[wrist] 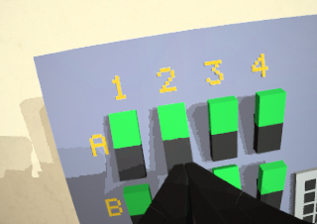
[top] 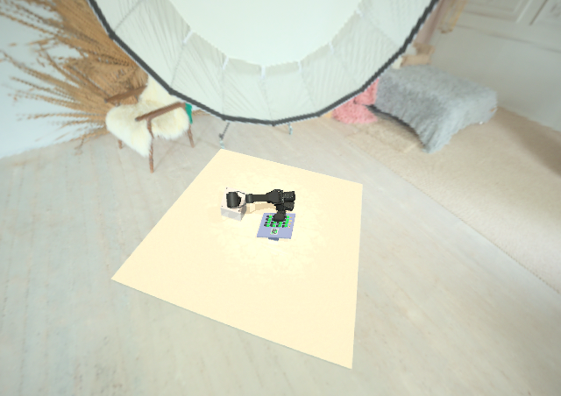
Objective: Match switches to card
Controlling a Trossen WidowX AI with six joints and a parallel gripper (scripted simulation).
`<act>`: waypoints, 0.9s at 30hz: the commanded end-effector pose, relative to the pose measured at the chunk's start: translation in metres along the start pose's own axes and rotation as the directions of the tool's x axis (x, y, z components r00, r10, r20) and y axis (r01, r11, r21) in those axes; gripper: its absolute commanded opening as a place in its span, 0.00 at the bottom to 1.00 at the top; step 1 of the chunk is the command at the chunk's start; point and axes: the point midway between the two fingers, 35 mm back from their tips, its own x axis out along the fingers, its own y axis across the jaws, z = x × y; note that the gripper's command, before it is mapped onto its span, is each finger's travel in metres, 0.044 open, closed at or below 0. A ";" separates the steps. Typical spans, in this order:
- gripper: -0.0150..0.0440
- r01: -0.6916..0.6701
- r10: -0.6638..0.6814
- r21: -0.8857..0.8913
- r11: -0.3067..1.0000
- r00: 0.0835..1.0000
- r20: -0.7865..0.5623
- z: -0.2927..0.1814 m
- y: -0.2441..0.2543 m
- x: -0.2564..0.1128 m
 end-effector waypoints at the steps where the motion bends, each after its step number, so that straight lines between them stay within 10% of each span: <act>1: 0.25 0.003 -0.003 -0.009 1.000 1.000 -0.007 -0.003 0.001 0.005; 27: 0.25 0.003 -0.003 -0.009 1.000 1.000 -0.007 -0.003 0.001 0.017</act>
